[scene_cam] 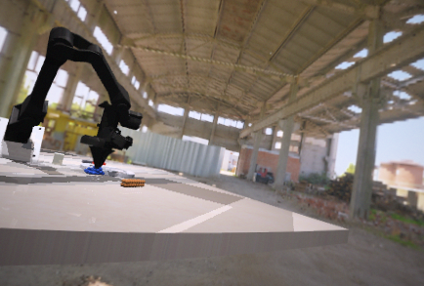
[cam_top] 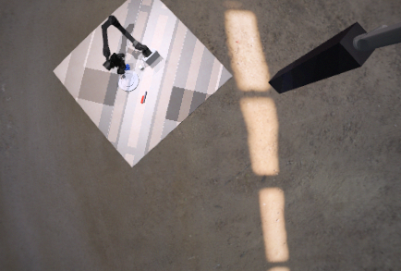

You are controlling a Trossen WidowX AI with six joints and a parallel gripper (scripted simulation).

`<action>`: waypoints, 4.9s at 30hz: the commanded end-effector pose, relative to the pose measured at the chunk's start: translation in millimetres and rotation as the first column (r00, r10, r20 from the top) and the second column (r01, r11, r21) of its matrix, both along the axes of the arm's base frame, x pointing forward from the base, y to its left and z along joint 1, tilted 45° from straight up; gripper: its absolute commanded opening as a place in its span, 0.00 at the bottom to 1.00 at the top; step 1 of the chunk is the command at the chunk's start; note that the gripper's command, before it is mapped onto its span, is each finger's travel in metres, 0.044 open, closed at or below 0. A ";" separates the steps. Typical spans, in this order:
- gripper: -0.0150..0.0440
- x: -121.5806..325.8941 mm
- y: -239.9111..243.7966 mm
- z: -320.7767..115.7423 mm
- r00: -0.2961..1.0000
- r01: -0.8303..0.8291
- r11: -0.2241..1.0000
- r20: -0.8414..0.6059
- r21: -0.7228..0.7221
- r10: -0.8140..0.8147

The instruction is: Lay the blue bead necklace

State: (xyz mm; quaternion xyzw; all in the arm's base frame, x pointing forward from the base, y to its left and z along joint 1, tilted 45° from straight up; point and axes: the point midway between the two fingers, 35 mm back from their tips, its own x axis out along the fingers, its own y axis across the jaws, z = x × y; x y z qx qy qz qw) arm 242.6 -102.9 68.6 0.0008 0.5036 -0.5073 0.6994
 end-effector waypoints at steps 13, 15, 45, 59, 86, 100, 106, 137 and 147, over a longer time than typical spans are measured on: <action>0.25 -0.2 0.0 0.1 1.000 0.001 1.000 0.000 0.000 -0.001; 0.25 -0.2 0.0 0.1 1.000 0.001 1.000 0.000 0.000 -0.001; 0.25 18.2 31.7 4.4 1.000 -0.005 1.000 -0.003 0.000 0.005; 0.25 43.5 57.2 -22.0 1.000 -0.005 1.000 -0.001 0.001 0.005; 0.25 52.7 52.3 -53.4 1.000 -0.005 1.000 0.000 -0.001 0.005; 0.79 52.6 53.9 -51.8 1.000 0.002 1.000 0.003 0.003 -0.002; 1.00 53.2 64.3 -41.9 1.000 -0.002 1.000 0.001 0.001 0.002; 0.96 51.8 69.9 -35.9 1.000 -0.015 1.000 -0.011 0.000 0.015; 0.51 26.5 57.5 -11.2 0.647 -0.533 0.824 -0.535 0.192 0.543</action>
